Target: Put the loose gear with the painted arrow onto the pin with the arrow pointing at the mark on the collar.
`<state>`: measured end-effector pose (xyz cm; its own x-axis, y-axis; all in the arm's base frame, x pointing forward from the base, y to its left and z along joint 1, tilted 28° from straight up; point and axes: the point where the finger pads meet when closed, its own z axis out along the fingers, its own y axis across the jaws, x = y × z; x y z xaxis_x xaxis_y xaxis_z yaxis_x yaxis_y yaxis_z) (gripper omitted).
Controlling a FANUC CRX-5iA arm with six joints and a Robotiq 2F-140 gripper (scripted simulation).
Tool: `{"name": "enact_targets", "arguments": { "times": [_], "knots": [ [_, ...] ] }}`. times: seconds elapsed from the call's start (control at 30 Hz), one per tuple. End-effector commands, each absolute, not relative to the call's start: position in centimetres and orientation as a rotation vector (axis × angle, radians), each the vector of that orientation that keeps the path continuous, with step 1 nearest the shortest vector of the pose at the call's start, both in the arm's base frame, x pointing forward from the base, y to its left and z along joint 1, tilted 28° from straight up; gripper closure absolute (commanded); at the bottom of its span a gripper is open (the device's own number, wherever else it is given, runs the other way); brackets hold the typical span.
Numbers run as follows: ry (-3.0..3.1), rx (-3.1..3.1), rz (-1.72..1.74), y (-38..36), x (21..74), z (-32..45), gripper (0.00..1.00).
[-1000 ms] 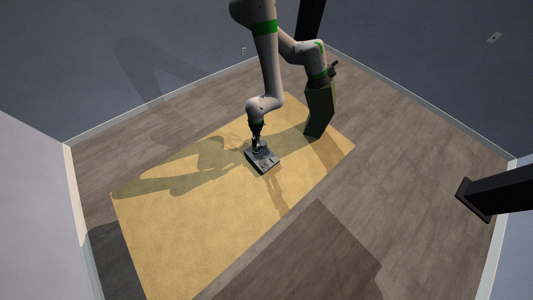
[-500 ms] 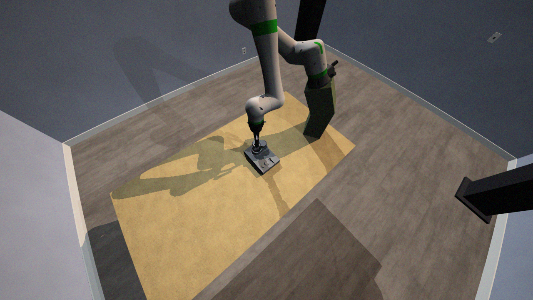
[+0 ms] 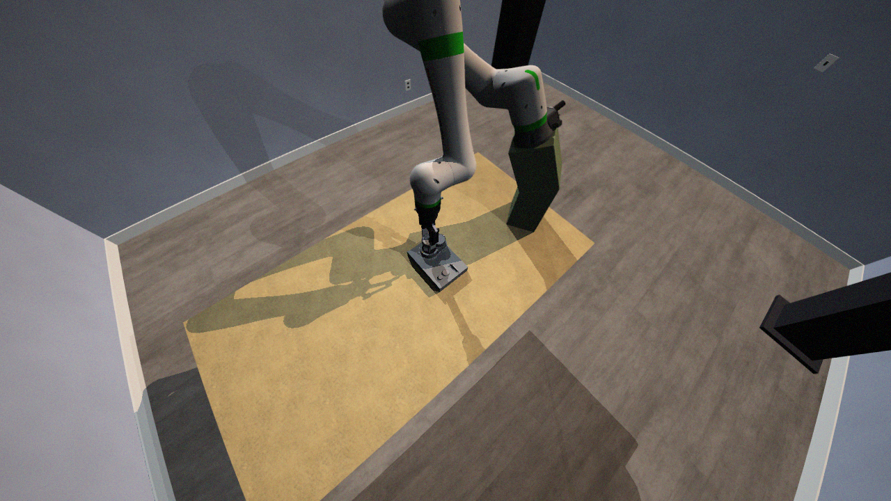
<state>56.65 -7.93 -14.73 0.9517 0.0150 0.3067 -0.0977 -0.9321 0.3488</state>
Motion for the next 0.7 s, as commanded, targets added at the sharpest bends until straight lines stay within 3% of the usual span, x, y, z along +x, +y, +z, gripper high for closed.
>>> {"name": "enact_targets", "arguments": {
  "times": [0.0,0.67],
  "knots": [
    [0.182,2.714,0.384,-7.92,56.66,-14.72,1.0],
    [1.038,2.461,0.181,-7.92,56.66,-14.72,1.0]
  ]
}}
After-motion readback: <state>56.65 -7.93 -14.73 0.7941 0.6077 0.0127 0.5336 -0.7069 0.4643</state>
